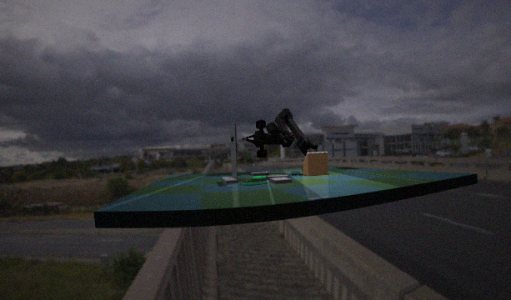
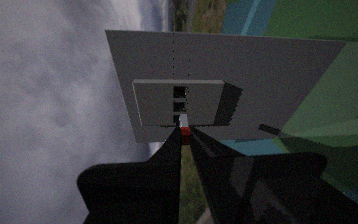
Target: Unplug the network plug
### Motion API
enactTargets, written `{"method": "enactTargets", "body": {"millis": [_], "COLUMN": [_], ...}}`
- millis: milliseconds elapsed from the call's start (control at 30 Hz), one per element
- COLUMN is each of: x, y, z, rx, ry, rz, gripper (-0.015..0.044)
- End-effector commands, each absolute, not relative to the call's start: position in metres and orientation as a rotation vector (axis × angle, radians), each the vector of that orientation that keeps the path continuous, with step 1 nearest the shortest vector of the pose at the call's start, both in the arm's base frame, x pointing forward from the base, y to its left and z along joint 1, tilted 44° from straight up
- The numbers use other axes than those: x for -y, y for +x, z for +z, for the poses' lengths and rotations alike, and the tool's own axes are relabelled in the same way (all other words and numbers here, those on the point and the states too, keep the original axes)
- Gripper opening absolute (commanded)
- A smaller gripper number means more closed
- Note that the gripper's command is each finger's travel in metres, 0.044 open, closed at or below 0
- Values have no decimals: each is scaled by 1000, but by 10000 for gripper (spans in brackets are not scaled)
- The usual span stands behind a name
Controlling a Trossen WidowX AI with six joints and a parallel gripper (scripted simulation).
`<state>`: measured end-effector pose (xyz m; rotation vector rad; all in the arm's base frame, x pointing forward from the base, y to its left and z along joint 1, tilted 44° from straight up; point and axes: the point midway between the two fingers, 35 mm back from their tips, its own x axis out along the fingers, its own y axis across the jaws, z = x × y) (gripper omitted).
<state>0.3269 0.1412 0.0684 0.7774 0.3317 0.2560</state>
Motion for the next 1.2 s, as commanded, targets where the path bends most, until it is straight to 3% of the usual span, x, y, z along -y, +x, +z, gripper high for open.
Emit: {"method": "enactTargets", "body": {"millis": [0, 1167], "x": [-139, -147], "y": [322, 307], "z": [66, 77], "rx": [-338, -335], "ry": [777, 776], "rz": [248, 254], "gripper": [0, 0]}}
